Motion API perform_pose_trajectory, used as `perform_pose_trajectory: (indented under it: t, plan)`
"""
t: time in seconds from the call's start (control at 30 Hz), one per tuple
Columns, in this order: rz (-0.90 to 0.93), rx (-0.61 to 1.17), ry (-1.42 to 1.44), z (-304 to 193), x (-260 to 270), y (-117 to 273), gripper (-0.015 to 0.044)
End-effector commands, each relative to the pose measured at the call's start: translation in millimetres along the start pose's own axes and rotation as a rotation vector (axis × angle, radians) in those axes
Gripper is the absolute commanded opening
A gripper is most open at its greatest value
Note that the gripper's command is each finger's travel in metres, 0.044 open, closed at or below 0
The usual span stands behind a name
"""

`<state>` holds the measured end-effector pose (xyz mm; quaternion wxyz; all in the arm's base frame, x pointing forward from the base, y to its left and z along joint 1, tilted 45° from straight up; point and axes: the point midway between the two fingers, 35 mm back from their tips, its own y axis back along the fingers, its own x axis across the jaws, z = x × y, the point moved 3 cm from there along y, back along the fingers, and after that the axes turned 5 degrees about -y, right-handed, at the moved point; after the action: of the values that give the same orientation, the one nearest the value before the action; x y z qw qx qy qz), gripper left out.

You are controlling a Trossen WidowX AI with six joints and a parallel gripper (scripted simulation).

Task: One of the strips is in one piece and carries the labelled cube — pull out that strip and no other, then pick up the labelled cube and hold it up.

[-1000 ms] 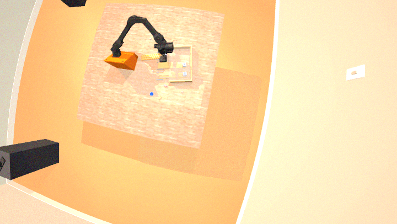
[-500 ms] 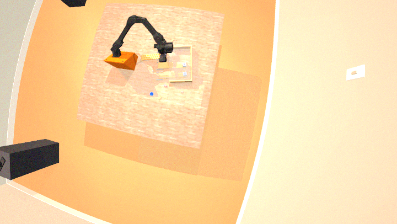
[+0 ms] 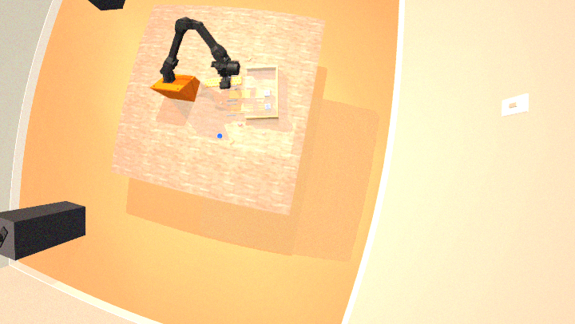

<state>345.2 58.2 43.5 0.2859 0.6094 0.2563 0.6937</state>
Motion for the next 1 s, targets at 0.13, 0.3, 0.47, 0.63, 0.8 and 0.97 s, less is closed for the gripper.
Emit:
perform_pose_trajectory:
  t: [0.13,0.3,0.47,0.63,0.8,0.97]
  plan:
    - [0.002,-0.002,0.002,-20.1,-2.1,3.6,0.0000]
    - [0.001,-0.002,0.001,-38.4,-4.4,3.3,0.0000]
    - [0.001,-0.001,0.001,-47.3,-5.5,4.0,0.0000]
    - [0.000,-0.001,0.001,-46.8,-5.9,30.1,0.0000]
    - [0.000,-0.001,0.001,-47.2,-5.7,39.1,0.0000]
    - [0.000,-0.001,0.001,-47.2,-5.7,39.1,0.0000]
